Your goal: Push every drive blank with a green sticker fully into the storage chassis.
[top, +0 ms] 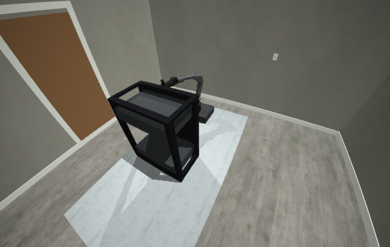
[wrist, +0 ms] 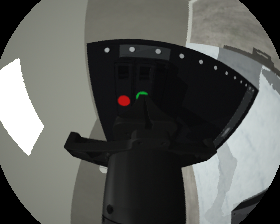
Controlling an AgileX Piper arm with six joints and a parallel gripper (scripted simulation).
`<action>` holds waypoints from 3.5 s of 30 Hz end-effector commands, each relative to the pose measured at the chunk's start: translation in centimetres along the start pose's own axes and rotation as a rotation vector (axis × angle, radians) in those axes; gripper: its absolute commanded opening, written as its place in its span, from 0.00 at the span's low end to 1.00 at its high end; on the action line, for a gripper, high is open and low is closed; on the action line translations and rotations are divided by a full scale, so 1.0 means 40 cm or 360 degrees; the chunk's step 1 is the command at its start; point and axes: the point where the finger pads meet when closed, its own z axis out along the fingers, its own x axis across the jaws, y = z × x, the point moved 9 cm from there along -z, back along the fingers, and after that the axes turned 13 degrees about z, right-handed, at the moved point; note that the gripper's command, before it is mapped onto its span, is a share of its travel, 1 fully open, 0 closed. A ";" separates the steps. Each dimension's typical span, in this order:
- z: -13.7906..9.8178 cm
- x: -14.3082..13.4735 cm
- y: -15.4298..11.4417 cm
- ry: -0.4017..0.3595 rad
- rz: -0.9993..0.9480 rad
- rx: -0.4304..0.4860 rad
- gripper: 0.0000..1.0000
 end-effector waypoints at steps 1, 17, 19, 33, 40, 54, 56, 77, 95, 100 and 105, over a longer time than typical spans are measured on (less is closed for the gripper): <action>-0.003 0.004 -0.002 0.0006 -0.0004 0.0002 0.00; -0.003 0.005 -0.002 0.0006 -0.0004 0.0002 0.00; -0.003 0.005 -0.002 0.0006 -0.0004 0.0002 0.00; 0.022 0.007 -0.004 0.0006 -0.0004 0.0002 0.00; 0.037 0.004 -0.002 0.0006 -0.0004 0.0002 0.00; 0.049 0.002 -0.001 0.0006 -0.0004 0.0002 0.00; 0.057 0.001 0.000 0.0006 -0.0004 0.0002 0.00; 0.083 -0.006 0.004 0.0006 -0.0004 0.0002 0.00; 0.090 -0.011 0.007 0.0006 -0.0004 0.0002 0.00; 0.090 -0.011 0.007 0.0006 -0.0004 0.0002 0.00; 0.091 -0.011 0.007 0.0006 -0.0004 0.0002 0.00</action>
